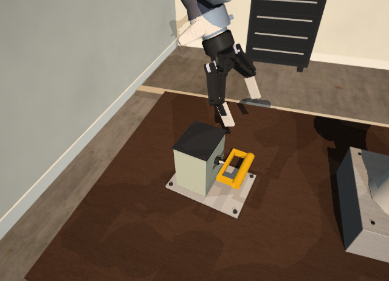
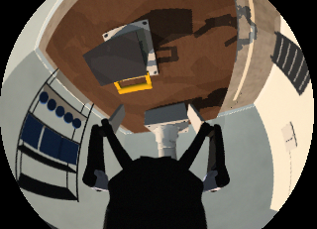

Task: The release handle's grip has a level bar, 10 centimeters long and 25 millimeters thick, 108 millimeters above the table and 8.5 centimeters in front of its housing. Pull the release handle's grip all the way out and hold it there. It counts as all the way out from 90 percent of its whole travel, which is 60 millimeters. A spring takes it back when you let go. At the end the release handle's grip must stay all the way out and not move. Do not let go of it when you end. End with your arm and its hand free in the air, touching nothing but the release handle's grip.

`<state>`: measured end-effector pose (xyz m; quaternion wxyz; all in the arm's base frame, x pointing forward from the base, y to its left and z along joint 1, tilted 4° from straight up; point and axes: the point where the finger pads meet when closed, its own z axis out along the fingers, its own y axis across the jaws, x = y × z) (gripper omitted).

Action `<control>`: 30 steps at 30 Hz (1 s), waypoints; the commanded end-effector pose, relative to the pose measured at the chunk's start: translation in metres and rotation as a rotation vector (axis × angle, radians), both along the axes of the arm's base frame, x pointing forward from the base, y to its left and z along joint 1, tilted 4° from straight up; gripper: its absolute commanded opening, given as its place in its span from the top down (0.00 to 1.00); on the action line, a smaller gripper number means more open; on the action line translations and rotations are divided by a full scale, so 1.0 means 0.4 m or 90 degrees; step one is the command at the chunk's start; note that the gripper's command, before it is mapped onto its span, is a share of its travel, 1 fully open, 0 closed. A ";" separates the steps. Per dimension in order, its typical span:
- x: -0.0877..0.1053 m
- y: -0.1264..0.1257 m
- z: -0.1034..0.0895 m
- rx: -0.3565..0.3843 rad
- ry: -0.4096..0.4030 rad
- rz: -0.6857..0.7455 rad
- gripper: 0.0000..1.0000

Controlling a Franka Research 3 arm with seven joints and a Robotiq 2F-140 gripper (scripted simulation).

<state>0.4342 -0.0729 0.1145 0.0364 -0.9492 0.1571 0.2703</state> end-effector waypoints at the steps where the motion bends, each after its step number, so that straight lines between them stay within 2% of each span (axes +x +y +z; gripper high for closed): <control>1: 0.001 -0.001 -0.002 0.004 -0.003 0.008 0.00; 2: -0.010 -0.006 -0.011 0.025 -0.010 0.046 0.00; 22: -0.010 -0.006 -0.011 0.025 -0.010 0.046 0.00; 23: -0.020 -0.010 -0.020 0.045 -0.017 0.084 0.00; 30: -0.020 -0.010 -0.020 0.045 -0.017 0.084 0.00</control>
